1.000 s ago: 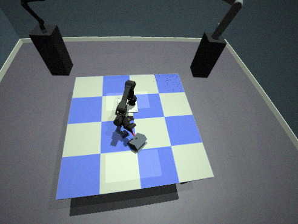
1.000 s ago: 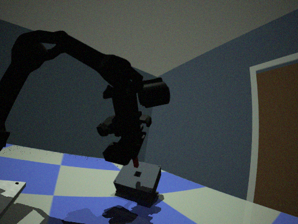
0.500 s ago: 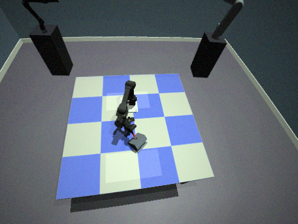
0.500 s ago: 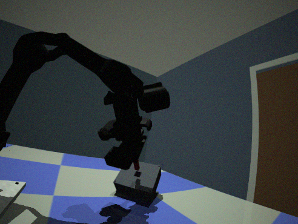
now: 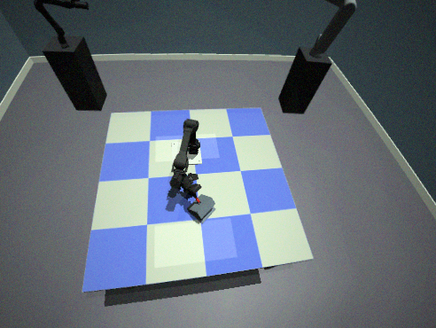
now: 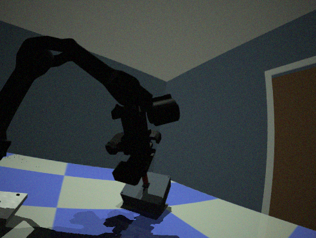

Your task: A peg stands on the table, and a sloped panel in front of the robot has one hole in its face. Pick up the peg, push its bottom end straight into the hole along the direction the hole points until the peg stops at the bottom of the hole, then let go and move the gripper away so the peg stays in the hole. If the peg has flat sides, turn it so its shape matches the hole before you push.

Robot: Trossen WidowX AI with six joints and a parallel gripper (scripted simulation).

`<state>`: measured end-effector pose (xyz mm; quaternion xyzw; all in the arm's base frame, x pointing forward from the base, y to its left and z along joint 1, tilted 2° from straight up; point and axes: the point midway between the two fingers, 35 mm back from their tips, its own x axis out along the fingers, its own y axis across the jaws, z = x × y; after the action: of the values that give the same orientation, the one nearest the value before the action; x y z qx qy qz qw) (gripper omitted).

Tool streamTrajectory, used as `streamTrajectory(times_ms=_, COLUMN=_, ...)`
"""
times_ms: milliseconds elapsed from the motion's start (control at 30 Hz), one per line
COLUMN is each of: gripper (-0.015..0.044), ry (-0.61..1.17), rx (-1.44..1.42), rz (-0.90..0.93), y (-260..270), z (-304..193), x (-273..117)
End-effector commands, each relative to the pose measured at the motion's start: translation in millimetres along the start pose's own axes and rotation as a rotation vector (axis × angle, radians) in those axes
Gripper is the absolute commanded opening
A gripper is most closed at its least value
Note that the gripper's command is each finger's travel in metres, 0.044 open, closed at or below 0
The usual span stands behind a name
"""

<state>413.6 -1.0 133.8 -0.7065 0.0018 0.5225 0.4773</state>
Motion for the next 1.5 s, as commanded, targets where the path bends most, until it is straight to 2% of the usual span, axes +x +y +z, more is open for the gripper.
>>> streamTrajectory(times_ms=0, gripper=0.0000, ry=0.002, rx=0.001, rz=0.000, y=0, z=0, x=0)
streamTrajectory(times_ms=1467, gripper=0.0000, ry=0.003, rx=-0.001, rz=-0.002, y=2, z=0, x=12)
